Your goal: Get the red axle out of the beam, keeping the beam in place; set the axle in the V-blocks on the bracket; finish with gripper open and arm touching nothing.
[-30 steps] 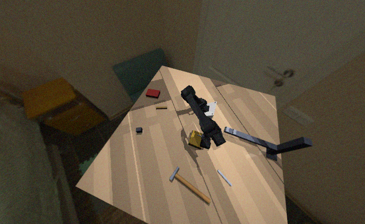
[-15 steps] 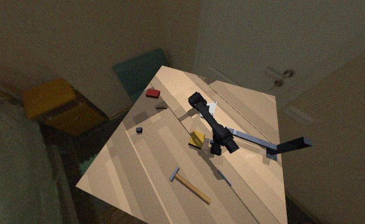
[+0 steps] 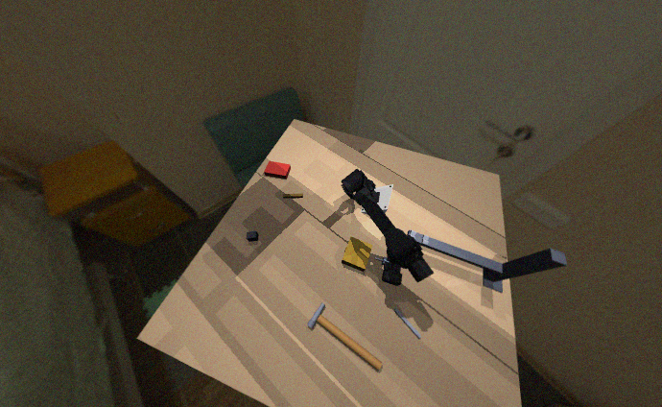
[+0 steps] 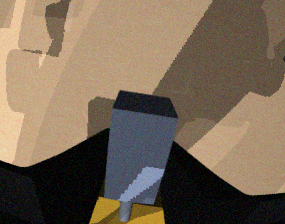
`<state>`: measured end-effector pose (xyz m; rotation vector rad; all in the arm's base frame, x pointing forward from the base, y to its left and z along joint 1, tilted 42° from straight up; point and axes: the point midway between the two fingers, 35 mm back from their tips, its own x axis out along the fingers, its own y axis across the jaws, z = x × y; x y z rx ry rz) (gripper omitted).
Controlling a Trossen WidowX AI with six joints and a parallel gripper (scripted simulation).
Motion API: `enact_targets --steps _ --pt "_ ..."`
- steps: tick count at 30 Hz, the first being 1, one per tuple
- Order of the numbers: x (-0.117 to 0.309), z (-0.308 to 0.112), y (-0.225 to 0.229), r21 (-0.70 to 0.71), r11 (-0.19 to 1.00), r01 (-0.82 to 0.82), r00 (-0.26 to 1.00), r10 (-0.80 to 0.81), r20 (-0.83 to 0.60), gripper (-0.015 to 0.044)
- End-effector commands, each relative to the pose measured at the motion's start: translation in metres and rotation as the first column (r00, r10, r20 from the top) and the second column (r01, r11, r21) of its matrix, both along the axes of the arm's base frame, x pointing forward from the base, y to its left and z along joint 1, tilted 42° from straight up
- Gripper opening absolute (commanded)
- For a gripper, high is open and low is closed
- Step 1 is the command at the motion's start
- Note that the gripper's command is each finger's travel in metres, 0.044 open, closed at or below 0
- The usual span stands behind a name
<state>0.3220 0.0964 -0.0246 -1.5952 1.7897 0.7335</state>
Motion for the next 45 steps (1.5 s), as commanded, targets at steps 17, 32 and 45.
enact_targets --steps 17,32,45 --pt "-0.005 -0.027 -0.023 -0.009 1.0 -0.004 1.0 0.004 -0.01 0.0" --pt "-0.008 -0.043 -0.038 -0.011 1.0 -0.004 1.0 0.004 -0.01 0.0" --pt "-0.009 -0.033 -0.048 -0.011 1.0 -0.004 1.0 0.004 -0.01 0.0"
